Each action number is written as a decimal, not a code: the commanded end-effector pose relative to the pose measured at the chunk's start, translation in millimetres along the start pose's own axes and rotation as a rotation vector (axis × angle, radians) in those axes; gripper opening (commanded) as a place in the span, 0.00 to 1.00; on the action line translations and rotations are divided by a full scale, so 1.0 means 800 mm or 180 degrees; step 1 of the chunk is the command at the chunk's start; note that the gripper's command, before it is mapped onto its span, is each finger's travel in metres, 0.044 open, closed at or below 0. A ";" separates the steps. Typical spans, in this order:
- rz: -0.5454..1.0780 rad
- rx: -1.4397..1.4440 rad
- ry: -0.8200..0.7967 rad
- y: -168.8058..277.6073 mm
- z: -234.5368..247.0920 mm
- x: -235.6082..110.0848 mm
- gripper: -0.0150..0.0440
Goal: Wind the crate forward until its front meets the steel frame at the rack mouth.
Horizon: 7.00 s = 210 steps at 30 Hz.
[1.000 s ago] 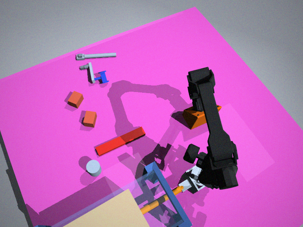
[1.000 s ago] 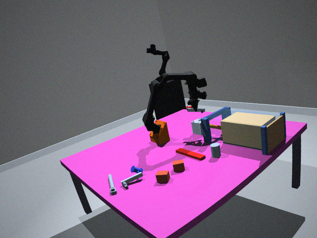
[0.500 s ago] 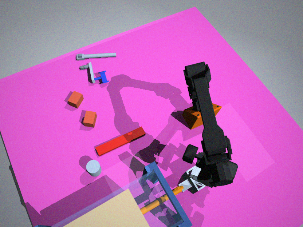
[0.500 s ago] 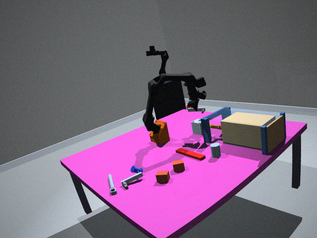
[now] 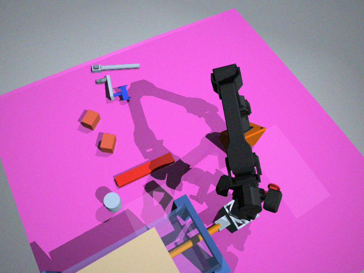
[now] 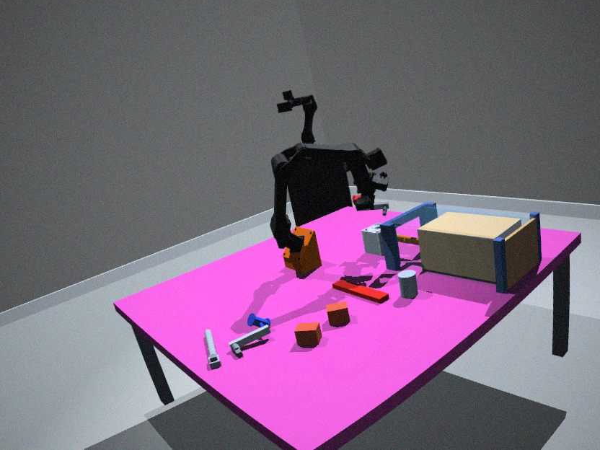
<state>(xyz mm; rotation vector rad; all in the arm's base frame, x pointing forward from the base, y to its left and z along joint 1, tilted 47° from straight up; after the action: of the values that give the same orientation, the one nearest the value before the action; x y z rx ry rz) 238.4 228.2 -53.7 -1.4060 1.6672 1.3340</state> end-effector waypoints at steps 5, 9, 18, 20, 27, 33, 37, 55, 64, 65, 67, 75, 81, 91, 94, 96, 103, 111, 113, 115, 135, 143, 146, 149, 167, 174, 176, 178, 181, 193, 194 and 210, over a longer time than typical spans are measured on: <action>0.0034 -0.0007 -0.0412 0.001 -0.010 0.001 0.25; 0.0043 -0.0007 -0.0603 0.000 -0.015 0.002 0.25; 0.0066 -0.0007 -0.1075 0.000 -0.026 0.005 0.25; 0.0072 -0.0007 -0.1199 -0.001 -0.029 0.007 0.25; 0.0089 -0.0007 -0.1547 -0.001 -0.037 0.010 0.25; 0.0104 -0.0007 -0.1862 -0.001 -0.044 0.014 0.25; 0.0115 -0.0006 -0.2072 -0.002 -0.048 0.017 0.25; 0.0160 -0.0006 -0.3020 -0.002 -0.064 0.034 0.25; 0.0183 -0.0006 -0.3491 -0.003 -0.070 0.044 0.25; 0.0186 -0.0006 -0.3561 -0.003 -0.071 0.046 0.25; 0.0188 -0.0006 -0.3597 -0.003 -0.071 0.046 0.25; 0.0188 -0.0006 -0.3597 -0.003 -0.071 0.046 0.25; 0.0184 0.0015 -0.3552 0.007 -0.081 0.050 0.25; 0.0192 0.0017 -0.3548 0.048 -0.109 0.060 0.25; 0.0229 0.0077 -0.3564 0.048 -0.109 0.060 0.25; 0.0334 0.0244 -0.3605 0.048 -0.107 0.062 0.25; 0.0481 0.0467 -0.3658 0.048 -0.106 0.065 0.25; 0.0484 0.0466 -0.3659 0.049 -0.111 0.076 0.25; 0.0484 0.0466 -0.3659 0.049 -0.112 0.079 0.25; 0.0484 0.0466 -0.3659 0.049 -0.113 0.082 0.25; 0.0484 0.0467 -0.3658 0.048 -0.121 0.094 0.25; 0.0491 0.0461 -0.3657 0.047 -0.127 0.095 0.25; 0.0497 0.0457 -0.3656 0.046 -0.128 0.097 0.25; 0.0505 0.0452 -0.3654 0.045 -0.129 0.099 0.25; 0.0562 0.0438 -0.3628 0.041 -0.134 0.108 0.25; 0.0570 0.0433 -0.3626 0.040 -0.135 0.110 0.25; 0.0574 0.0430 -0.3626 0.040 -0.135 0.111 0.25; 0.0575 0.0430 -0.3626 0.040 -0.135 0.111 0.25; 0.0579 0.0427 -0.3625 0.041 -0.136 0.112 0.25; 0.0592 0.0419 -0.3622 0.042 -0.137 0.118 0.25; 0.0592 0.0419 -0.3622 0.042 -0.137 0.118 0.25; 0.0606 0.0424 -0.3602 0.044 -0.138 0.121 0.66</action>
<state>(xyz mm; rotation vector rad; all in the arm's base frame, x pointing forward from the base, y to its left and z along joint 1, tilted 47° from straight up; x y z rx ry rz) 196.2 87.8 -91.8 -0.2412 1.0566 1.6163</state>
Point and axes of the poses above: the point midway between the two fingers, 35 mm back from their tips, its own x axis out along the fingers, its own z axis across the jaws, y = z × x, the point moved 6 cm from there along -x, back along the fingers, and after that the axes turned 12 degrees about x, right-handed, at the moved point
